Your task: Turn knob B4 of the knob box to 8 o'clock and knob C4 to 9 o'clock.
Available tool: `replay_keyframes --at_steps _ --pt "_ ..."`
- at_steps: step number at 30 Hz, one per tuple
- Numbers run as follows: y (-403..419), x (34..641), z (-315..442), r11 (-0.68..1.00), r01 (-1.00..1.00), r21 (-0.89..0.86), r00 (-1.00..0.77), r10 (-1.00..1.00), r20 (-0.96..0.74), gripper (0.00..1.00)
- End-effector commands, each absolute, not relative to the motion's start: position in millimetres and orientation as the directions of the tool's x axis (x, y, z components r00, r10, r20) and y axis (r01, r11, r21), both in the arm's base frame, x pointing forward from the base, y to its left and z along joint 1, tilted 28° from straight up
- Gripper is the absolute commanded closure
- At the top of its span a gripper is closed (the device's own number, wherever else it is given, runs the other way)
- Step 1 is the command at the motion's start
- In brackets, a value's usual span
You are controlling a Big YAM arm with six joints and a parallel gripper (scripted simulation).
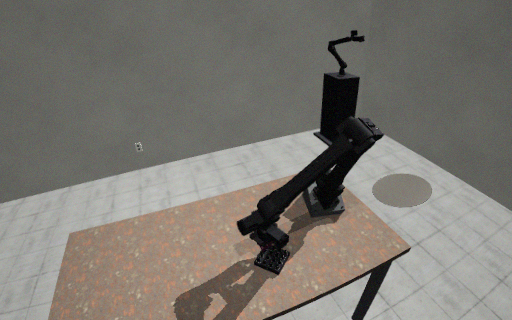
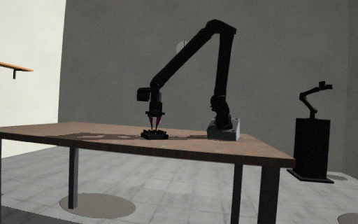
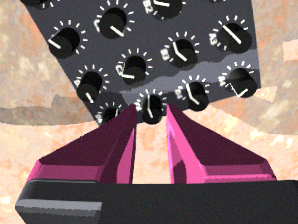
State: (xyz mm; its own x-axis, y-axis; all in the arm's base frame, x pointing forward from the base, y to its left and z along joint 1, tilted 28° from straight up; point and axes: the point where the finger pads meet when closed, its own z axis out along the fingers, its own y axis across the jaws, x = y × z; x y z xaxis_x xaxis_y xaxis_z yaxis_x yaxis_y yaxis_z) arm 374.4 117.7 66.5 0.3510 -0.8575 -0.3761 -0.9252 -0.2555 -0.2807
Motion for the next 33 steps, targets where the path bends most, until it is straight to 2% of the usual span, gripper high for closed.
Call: replay_keyframes --at_steps 1,15,21,28,33 --pt "119 371 60 -0.267 -0.925 -0.27 0.356 -0.855 -0.378 0.81" --pt "115 369 62 -0.263 -0.929 -0.261 0.35 -0.857 -0.38 0.81" --pt "107 389 99 -0.249 -0.91 -0.33 0.366 -0.857 -0.362 0.81" --pt "99 386 117 -0.252 -0.909 -0.332 0.369 -0.857 -0.361 0.81" --pt "100 375 104 -0.261 -0.921 -0.289 0.359 -0.856 -0.373 0.81"
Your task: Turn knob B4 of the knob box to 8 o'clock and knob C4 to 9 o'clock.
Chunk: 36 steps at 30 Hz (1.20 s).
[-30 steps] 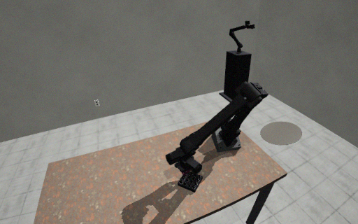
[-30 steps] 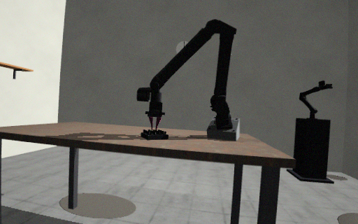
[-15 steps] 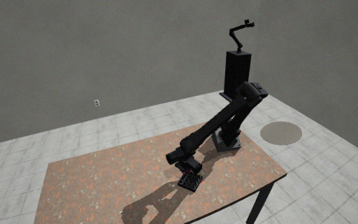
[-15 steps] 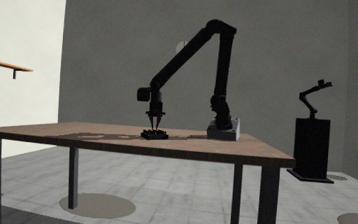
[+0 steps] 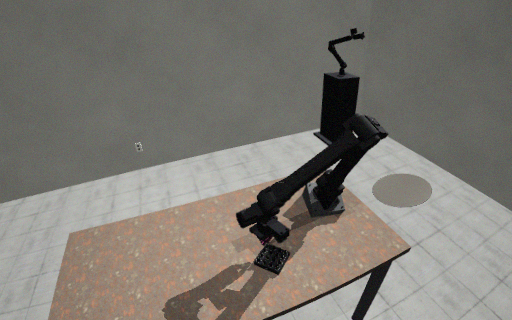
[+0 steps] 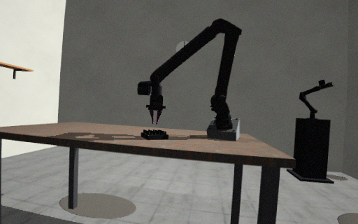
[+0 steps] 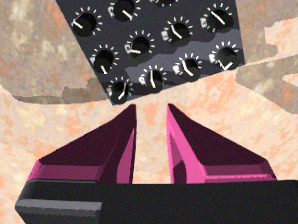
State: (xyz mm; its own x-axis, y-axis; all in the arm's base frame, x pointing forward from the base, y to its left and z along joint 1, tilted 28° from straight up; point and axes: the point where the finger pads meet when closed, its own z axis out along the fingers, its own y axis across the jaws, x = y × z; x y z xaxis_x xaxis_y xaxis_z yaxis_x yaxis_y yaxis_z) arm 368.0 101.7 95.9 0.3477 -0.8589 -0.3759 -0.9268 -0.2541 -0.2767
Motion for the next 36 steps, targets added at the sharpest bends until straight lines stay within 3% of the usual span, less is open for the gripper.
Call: replay_keyframes --at_steps 1,13,14,36 --pt "98 377 109 -0.257 -0.919 -0.299 0.36 -0.857 -0.37 0.81" --pt "100 381 114 -0.257 -0.914 -0.315 0.366 -0.856 -0.366 0.81" --pt "100 381 114 -0.257 -0.914 -0.315 0.366 -0.856 -0.365 0.0" --pt "59 371 196 -0.252 -0.908 -0.336 0.369 -0.86 -0.353 0.0"
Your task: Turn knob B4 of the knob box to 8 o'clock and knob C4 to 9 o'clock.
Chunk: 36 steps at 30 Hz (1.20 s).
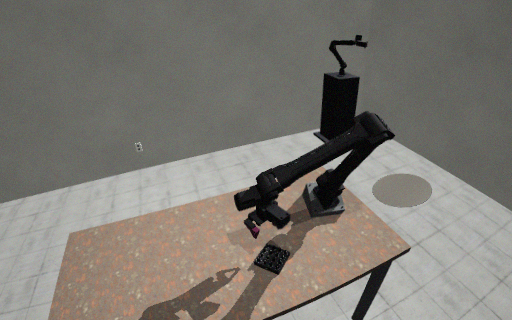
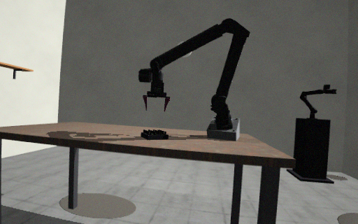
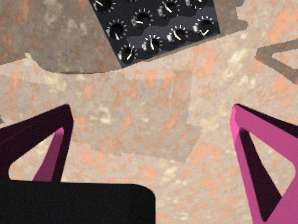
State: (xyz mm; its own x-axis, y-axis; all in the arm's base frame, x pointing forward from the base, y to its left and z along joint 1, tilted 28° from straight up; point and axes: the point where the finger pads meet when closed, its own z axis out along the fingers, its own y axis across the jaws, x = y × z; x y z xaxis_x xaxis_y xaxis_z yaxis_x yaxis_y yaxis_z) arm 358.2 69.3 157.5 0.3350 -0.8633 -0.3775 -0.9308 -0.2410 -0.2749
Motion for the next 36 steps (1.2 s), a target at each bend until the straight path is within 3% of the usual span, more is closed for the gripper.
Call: replay_keyframes --at_steps 1,12,36 --pt "57 369 201 -0.252 -0.907 -0.336 0.369 -0.86 -0.352 0.0" --pt "47 362 231 -0.273 -0.906 -0.325 0.384 -0.853 -0.354 0.0" --pt "48 352 214 -0.27 -0.918 -0.292 0.368 -0.853 -0.369 0.0"
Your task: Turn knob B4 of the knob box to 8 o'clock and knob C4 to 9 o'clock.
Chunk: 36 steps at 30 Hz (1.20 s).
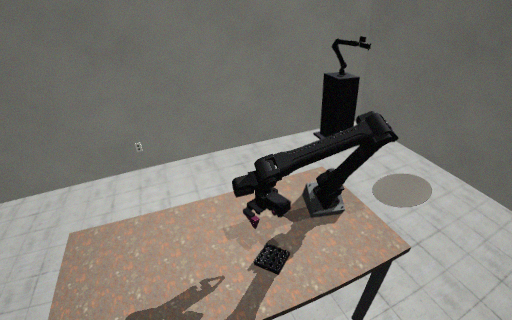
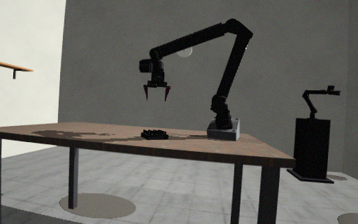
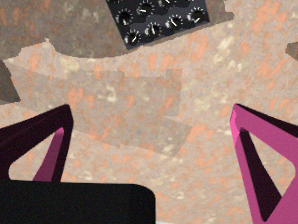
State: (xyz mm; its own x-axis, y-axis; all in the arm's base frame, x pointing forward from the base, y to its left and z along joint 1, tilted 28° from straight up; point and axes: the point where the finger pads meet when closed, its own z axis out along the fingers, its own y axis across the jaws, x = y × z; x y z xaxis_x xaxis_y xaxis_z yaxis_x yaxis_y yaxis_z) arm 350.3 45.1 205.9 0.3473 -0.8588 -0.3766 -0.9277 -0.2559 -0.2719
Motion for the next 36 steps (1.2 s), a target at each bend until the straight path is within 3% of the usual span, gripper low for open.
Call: replay_keyframes --at_steps 1,36 --pt "48.0 351.7 213.7 -0.27 -0.918 -0.292 0.368 -0.853 -0.369 0.0" --pt "48.0 351.7 213.7 -0.27 -0.918 -0.292 0.368 -0.853 -0.369 0.0"
